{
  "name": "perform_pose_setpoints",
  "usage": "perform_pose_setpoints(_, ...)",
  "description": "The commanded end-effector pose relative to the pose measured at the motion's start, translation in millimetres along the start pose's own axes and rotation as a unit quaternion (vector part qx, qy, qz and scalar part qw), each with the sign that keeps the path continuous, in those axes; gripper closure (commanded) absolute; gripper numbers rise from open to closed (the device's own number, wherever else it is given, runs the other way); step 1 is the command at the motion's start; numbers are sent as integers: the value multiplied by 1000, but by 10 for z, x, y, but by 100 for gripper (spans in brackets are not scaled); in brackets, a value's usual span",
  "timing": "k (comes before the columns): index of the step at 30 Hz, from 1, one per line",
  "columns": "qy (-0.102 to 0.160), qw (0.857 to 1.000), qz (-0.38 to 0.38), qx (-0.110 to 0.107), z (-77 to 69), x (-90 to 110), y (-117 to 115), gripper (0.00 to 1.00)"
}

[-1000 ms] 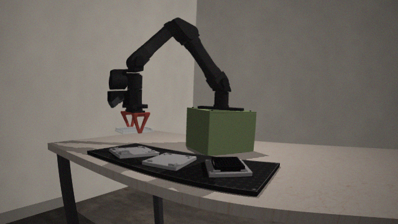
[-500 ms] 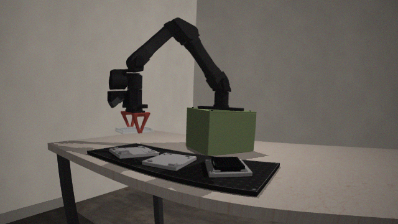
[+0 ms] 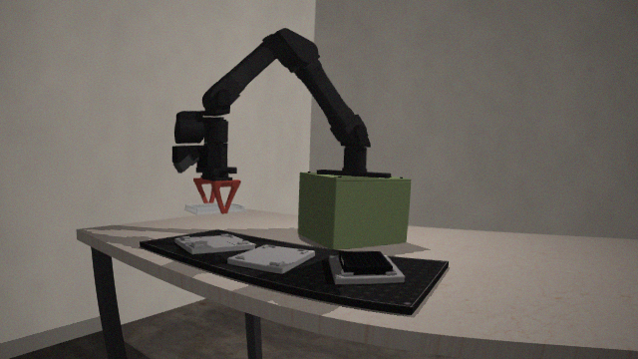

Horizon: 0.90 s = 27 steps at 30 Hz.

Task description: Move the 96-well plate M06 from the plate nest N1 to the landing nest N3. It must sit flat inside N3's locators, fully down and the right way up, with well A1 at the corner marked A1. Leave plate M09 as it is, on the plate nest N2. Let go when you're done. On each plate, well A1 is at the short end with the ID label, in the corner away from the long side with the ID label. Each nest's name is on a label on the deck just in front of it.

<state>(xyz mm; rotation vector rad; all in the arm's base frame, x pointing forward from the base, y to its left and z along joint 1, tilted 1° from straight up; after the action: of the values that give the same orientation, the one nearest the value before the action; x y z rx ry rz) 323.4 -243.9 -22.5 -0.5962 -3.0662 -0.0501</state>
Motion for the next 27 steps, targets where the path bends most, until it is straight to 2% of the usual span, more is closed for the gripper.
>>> perform_pose_setpoints(1, -39, 999, 4, 10, -275, -157, -96, 100)
perform_pose_setpoints(22, -39, 999, 4, 10, -275, -157, -96, 100)
perform_pose_setpoints(23, -46, 999, -25, 13, -275, -205, 11, 100)
perform_pose_setpoints(26, -47, 998, -41, 14, -271, -202, 43, 100)
perform_pose_setpoints(27, -28, 998, -57, 8, -172, -71, 108, 100)
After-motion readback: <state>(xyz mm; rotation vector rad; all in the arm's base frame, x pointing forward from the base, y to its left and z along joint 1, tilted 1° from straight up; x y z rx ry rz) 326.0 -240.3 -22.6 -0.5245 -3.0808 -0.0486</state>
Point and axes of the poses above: the point where the finger pads meet when closed, its own z axis out along the fingers, its own y axis across the jaws, x = y × z, the point moved 5 cm from there along -z, back along the fingers, and after that the axes turned 11 degrees about -z, right-handed, at the moved point
